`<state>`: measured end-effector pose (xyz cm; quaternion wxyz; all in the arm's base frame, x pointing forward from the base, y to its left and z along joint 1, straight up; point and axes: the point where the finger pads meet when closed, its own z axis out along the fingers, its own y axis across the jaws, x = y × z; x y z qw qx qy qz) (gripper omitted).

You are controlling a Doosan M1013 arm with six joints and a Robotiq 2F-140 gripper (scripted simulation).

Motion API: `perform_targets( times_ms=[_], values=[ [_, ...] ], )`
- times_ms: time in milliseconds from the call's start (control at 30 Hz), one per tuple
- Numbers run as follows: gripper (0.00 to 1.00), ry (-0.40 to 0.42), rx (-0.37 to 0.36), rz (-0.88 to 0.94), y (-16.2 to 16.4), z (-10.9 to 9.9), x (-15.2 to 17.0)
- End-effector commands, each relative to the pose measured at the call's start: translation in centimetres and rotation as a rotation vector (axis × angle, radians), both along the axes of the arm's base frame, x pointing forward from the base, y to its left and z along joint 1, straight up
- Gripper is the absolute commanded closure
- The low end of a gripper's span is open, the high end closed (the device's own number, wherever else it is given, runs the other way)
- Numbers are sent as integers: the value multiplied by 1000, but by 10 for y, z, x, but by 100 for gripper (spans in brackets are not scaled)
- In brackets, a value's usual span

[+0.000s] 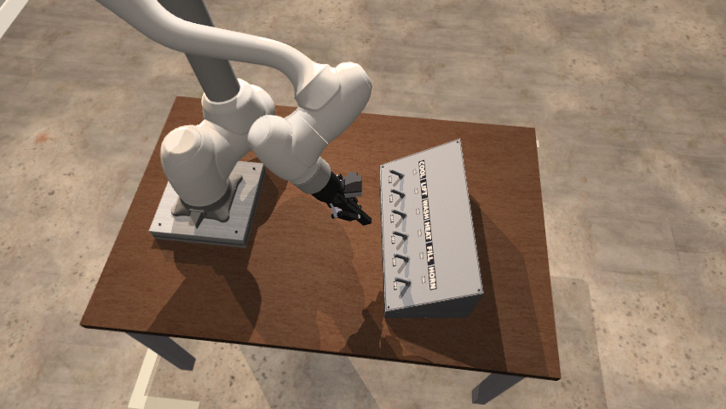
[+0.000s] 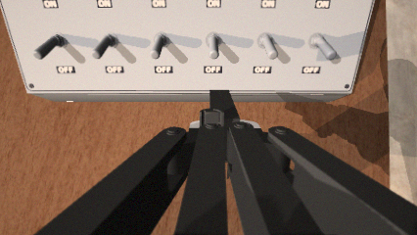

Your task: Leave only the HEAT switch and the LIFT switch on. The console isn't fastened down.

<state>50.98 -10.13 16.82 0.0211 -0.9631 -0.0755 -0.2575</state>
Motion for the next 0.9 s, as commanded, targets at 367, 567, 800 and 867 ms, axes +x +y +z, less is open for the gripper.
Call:
perform_targets(
  times_ms=[367,567,800,867],
  values=[
    [90,-2,1,0,3,-3,-1],
    [90,0,2,2,3,-5,0],
    [90,0,1,2,4,-10,2],
    [90,0,1,2,4,-13,4]
  ],
)
